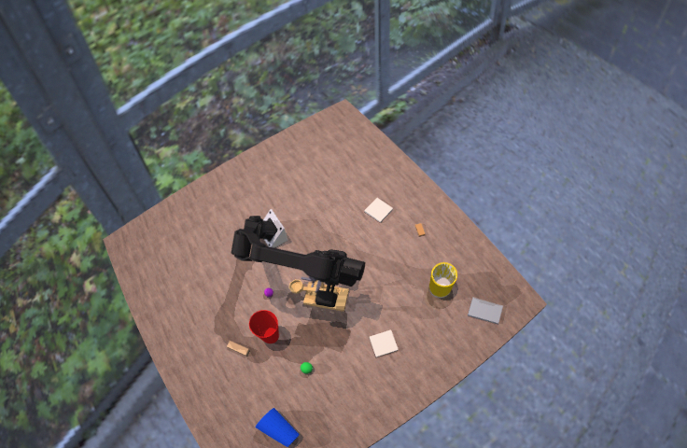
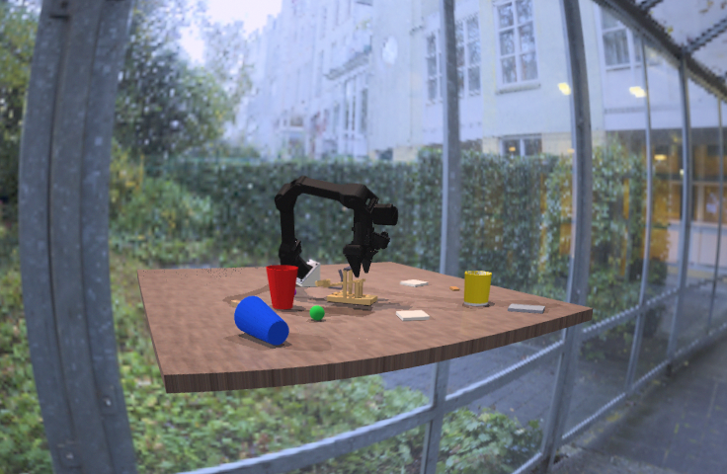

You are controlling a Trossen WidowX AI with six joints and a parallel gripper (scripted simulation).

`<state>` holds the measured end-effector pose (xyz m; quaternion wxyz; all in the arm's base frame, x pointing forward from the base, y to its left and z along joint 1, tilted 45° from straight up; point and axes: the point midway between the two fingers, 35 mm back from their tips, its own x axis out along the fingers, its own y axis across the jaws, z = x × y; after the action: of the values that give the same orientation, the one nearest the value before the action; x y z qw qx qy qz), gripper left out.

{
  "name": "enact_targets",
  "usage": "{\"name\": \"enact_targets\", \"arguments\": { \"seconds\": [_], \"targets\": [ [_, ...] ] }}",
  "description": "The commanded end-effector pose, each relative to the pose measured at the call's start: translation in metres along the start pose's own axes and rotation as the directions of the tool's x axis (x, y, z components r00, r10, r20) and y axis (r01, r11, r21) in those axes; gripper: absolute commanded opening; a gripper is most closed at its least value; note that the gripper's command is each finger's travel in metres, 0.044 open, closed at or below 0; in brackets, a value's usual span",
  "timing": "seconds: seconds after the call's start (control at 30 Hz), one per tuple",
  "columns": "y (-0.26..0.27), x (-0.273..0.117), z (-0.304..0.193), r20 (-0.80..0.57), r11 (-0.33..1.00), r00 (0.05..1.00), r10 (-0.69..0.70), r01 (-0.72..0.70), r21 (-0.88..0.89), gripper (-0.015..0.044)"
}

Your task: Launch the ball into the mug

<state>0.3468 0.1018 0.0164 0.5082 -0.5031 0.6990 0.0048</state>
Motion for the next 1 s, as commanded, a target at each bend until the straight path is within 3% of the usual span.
{"name": "enact_targets", "arguments": {
  "seconds": [0.0,0.97],
  "targets": [
    [0.001,0.007,-0.001,-0.003,1.000,1.000,-0.004,0.004,-0.008,0.0440],
    [0.000,0.054,-0.001,-0.004,1.000,1.000,-0.006,0.006,-0.007,0.0440]
  ]
}}
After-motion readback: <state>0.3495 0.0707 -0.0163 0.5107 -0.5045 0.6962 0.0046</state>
